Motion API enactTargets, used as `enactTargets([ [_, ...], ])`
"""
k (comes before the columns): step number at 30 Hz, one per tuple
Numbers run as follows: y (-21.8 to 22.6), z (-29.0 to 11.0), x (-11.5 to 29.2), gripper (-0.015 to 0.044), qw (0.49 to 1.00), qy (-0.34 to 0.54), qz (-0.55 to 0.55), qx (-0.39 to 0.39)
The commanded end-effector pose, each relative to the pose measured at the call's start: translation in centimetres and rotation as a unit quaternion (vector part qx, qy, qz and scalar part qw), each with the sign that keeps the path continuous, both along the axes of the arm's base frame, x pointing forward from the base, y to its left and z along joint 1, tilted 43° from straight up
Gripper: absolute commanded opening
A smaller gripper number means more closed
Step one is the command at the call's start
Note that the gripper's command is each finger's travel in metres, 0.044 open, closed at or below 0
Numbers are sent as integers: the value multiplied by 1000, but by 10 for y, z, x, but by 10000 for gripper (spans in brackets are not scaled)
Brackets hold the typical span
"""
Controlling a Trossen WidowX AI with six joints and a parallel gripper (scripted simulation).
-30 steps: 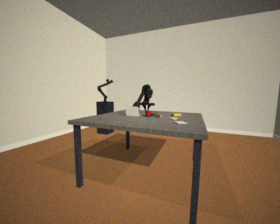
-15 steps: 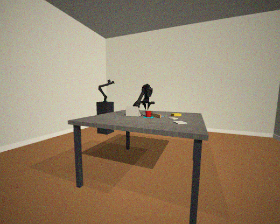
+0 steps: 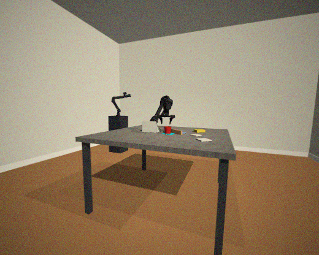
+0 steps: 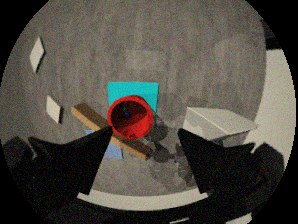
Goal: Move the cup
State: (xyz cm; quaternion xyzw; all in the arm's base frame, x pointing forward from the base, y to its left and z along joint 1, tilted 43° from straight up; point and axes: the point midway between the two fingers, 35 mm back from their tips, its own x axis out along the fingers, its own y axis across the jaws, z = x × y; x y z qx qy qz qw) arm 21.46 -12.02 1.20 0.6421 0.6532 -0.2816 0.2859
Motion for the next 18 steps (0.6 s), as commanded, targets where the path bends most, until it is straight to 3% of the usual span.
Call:
enactTargets([
  [1, -9, 7, 1, 440, 1000, -2, 3, -3],
  [18, -35, 38, 4, 440, 1000, -4, 1, -5],
])
